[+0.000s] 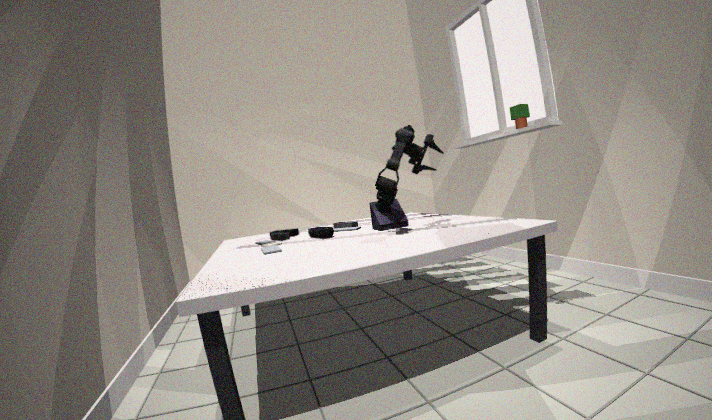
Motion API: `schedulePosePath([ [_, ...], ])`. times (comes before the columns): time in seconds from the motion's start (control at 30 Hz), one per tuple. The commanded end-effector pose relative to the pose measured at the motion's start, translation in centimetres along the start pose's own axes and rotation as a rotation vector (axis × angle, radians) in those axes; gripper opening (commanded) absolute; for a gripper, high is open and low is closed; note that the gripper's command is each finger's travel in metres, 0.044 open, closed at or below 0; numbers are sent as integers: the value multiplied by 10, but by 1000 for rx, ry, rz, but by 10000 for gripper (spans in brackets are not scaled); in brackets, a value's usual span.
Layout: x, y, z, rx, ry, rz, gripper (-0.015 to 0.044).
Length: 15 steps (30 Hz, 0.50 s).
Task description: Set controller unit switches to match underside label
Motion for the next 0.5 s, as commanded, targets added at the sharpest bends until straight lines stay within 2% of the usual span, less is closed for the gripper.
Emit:
schedulePosePath([
  [0.0,0,0,0,0,0,0,374],
  [0.13,2,5,-3,-7,2,-36,269],
  [0.47,63,82,-38,-30,109,-513,6],
])
Point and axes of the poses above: the point midway between the two fingers, 35 mm back from their tips, its own x axis back along the fingers, its own z axis across the jaws, y = z × x, the point moved 9 cm from there along x, back along the fingers, and after that the axes turned 10 degrees about -x, right-handed, at the moved point
